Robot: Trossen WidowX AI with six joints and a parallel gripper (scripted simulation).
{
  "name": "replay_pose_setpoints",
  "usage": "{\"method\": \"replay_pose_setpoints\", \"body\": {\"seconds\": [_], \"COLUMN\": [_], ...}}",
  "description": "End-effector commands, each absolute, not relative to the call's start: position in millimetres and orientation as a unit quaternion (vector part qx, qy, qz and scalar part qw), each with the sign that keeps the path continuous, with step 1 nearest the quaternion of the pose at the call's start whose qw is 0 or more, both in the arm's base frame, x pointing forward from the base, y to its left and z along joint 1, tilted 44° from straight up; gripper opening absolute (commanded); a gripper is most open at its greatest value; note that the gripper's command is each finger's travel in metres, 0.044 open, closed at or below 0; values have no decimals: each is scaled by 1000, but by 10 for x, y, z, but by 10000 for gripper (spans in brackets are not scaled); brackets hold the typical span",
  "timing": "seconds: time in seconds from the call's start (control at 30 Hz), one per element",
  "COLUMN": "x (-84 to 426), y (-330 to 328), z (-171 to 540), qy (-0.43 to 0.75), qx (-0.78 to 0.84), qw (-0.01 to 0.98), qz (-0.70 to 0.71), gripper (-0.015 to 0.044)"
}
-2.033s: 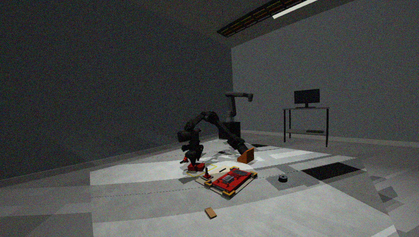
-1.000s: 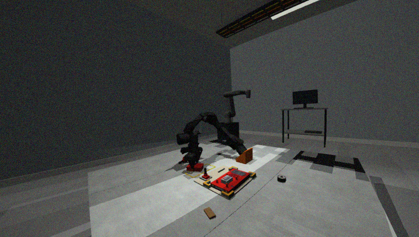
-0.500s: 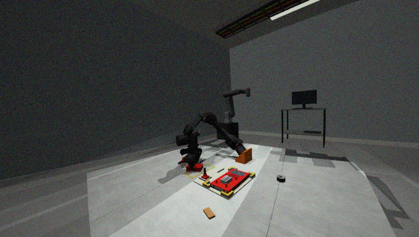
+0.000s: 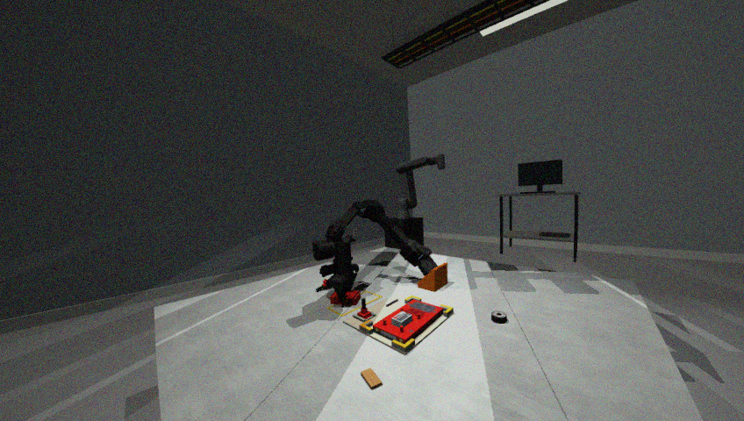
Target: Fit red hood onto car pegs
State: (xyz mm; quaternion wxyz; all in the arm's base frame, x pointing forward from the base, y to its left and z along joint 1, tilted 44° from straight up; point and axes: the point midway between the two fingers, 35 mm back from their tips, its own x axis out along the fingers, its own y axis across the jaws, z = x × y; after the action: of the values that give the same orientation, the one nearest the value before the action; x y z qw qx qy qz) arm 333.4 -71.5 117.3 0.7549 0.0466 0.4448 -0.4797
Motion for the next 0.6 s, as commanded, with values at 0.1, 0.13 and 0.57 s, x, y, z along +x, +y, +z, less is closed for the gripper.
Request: {"method": "replay_pose_setpoints", "body": {"seconds": [0.1, 0.13, 0.57], "x": [3336, 3336, 3314], "y": [-714, -714, -614], "z": [1176, 1176, 1278], "qy": [444, 444, 445], "qx": [47, 47, 47], "qw": [755, 755, 755], "qz": [-480, -480, -480], "gripper": [301, 295, 0]}}
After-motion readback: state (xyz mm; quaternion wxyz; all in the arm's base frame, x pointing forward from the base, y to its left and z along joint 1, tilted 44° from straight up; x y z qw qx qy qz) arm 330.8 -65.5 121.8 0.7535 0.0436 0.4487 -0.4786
